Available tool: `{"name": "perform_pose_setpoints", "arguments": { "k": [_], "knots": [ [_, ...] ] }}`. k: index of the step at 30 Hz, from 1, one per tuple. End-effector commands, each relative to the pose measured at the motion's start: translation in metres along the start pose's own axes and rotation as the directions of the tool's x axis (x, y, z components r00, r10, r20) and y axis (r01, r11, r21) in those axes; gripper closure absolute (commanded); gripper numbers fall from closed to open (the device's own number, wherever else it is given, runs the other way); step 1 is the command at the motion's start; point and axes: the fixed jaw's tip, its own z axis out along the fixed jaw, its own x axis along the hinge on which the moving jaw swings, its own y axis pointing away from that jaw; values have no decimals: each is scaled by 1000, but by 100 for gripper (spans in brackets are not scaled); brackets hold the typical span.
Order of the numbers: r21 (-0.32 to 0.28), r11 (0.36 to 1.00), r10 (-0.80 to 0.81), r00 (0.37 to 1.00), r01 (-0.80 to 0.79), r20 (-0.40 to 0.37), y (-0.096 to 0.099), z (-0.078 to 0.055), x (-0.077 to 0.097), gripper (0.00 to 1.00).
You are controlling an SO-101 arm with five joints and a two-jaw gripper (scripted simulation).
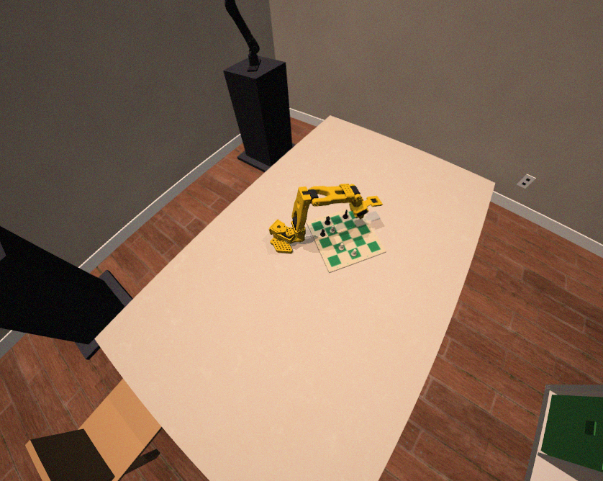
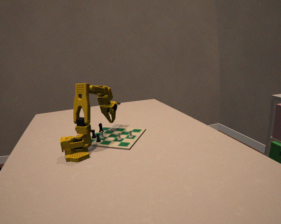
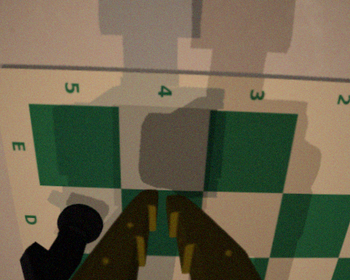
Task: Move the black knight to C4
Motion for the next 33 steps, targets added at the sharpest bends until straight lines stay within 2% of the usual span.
{"name": "perform_pose_setpoints", "arguments": {
  "k": [1, 12, 33],
  "knots": [
    [-4, 1000, 3, 999, -3, -33, 2, 7, 7, 100],
    [-4, 1000, 2, 999, -2, -34, 2, 16, 14, 100],
    [-4, 1000, 2, 999, -2, -34, 2, 16, 15, 100]
  ]
}}
